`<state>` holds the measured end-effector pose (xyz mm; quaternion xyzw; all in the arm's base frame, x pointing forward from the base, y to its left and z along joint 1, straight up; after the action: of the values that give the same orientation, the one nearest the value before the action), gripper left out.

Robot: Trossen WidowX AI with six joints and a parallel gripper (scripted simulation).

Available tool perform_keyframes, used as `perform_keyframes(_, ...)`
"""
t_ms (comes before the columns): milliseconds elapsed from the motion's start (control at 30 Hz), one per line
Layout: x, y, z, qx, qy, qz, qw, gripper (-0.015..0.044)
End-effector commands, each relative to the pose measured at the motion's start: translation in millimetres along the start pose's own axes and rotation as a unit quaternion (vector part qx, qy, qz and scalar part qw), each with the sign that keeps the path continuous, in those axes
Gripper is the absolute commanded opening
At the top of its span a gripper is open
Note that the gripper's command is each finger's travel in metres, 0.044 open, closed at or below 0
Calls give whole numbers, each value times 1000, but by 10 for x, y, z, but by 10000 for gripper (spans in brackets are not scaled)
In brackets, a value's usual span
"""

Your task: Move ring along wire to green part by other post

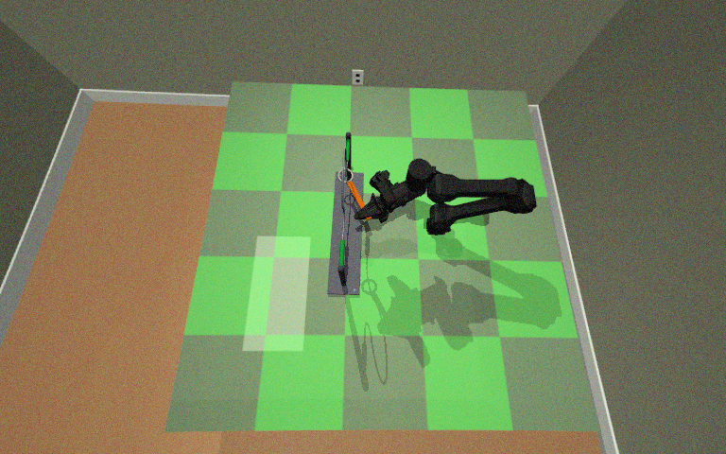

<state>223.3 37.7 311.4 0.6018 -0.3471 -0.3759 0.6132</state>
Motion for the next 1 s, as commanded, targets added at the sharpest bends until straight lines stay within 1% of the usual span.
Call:
perform_keyframes(0,-12,97,6,17,3,-18,1000,-150)
perform_keyframes(967,38,542,65,106,14,-182,977,-150)
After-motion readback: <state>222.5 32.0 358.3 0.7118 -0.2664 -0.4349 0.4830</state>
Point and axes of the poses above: the point midway between the two fingers, 35 mm back from their tips, its own z axis back along the fingers, its own y axis across the jaws, x = y × z, the point moved 6 cm from there along z, back along the fingers, and after that the axes turned 6 degrees about -z, right-handed, at the moved point
